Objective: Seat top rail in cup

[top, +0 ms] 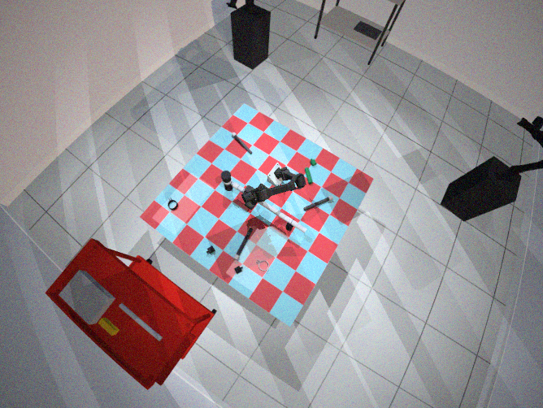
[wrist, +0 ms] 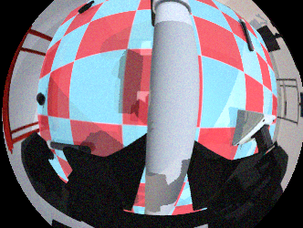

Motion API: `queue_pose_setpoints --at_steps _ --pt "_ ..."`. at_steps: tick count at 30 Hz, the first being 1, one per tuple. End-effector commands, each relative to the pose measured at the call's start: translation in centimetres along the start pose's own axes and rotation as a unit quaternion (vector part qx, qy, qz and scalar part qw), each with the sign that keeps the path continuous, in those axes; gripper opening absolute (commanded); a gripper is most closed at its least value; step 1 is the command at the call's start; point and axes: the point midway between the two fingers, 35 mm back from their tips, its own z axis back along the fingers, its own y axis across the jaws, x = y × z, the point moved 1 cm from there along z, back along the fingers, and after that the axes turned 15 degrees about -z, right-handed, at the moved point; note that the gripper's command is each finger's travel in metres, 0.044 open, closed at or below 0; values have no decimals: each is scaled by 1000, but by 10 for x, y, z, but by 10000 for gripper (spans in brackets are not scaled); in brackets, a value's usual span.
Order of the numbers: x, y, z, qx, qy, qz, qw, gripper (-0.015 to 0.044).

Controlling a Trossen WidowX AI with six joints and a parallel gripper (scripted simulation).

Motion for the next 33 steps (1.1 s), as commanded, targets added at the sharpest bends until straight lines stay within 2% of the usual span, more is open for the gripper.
queue_pose_setpoints --at_steps 1,33 --pt "7 3 5 7 -8 -2 1000 0" --pt "18 8 8 7 -8 -2 1000 0"
